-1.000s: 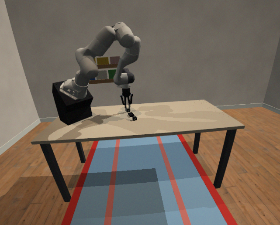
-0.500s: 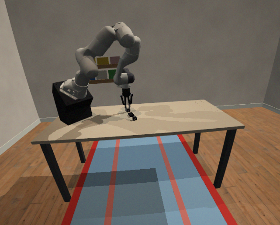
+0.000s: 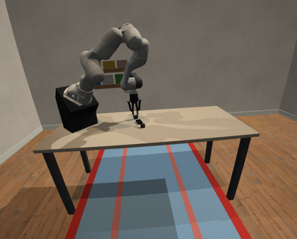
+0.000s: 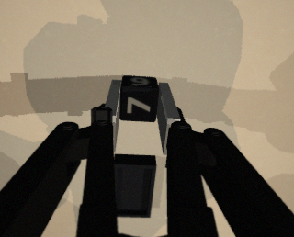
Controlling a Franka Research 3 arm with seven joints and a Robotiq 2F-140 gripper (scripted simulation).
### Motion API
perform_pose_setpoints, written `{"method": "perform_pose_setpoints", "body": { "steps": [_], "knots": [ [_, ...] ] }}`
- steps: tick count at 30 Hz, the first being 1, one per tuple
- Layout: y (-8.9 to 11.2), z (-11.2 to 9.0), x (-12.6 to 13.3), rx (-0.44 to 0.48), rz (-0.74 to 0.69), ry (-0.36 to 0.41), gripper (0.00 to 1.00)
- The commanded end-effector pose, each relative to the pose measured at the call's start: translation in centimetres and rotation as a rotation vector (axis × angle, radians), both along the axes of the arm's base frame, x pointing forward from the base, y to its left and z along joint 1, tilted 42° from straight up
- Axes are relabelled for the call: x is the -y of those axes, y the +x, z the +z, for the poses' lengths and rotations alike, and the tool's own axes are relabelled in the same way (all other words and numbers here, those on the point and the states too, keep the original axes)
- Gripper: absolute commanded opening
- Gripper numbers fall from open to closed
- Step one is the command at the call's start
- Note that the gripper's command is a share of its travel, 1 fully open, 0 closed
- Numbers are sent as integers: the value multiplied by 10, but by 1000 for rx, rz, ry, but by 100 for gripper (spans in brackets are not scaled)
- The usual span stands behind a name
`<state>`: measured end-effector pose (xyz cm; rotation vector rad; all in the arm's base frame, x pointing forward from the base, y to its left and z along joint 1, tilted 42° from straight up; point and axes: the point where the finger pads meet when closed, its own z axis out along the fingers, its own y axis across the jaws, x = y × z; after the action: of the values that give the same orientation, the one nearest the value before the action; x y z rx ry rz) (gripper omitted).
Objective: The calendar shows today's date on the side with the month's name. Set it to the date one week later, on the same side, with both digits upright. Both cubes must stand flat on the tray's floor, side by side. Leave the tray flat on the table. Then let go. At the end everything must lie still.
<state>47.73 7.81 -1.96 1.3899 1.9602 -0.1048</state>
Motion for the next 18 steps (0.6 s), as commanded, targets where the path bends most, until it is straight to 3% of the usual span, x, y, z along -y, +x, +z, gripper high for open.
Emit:
{"method": "perform_pose_setpoints", "body": {
  "steps": [1,7,18],
  "knots": [
    [0,-1,0,1,-3,5,23],
    [0,-1,0,1,-3,5,28],
    [0,-1,0,1,-3,5,28]
  ]
}}
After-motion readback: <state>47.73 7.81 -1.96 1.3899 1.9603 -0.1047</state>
